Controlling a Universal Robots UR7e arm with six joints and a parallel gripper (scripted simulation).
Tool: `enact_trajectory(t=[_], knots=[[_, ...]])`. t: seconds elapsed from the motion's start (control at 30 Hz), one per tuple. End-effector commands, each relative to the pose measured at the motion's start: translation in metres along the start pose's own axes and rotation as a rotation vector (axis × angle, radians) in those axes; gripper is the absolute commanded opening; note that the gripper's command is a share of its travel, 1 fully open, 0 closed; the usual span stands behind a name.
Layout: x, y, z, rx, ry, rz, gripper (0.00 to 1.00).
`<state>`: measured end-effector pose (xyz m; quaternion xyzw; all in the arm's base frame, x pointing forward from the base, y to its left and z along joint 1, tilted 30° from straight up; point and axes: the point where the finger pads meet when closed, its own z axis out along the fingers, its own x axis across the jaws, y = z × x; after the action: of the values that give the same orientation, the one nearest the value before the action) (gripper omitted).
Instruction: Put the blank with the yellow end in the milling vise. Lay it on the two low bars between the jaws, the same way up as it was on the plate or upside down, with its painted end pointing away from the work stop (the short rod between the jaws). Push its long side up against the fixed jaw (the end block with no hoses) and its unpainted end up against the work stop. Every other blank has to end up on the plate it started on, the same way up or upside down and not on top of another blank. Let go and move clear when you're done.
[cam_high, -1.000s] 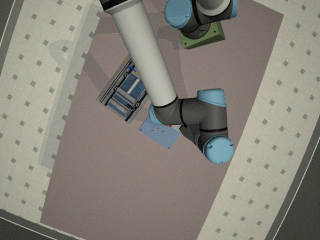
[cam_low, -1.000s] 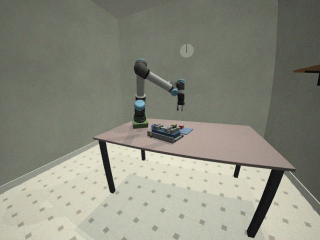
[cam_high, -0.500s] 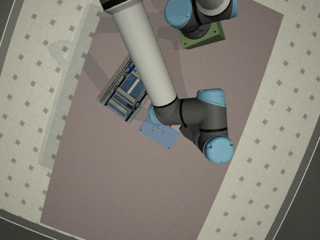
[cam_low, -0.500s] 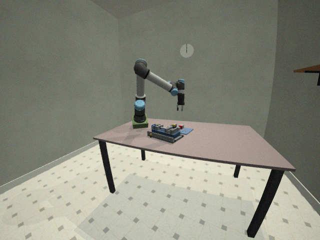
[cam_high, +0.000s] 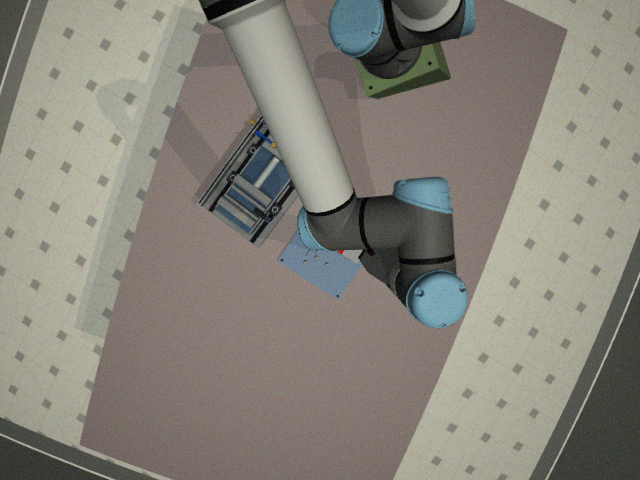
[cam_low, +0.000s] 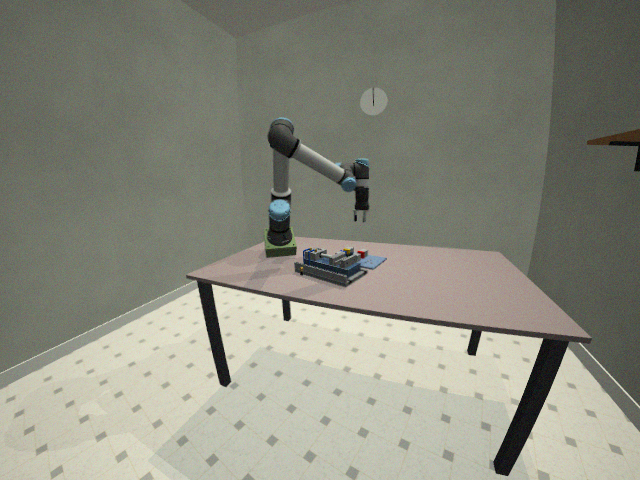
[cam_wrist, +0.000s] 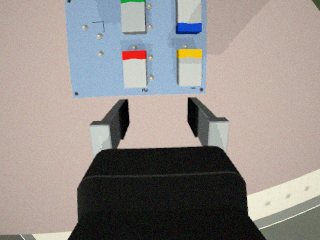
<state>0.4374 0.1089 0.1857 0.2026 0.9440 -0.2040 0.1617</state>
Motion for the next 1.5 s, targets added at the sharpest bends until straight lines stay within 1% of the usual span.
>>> enact_trajectory(t=[0.0,1.4,1.47], knots=[[0.000,0.000,0.000,-0.001,-0.001,0.000,1.00],[0.000,0.000,0.000,-0.001,-0.001,0.000,1.00],[0.000,-0.002,0.018,-0.001,-0.001,0.000,1.00]])
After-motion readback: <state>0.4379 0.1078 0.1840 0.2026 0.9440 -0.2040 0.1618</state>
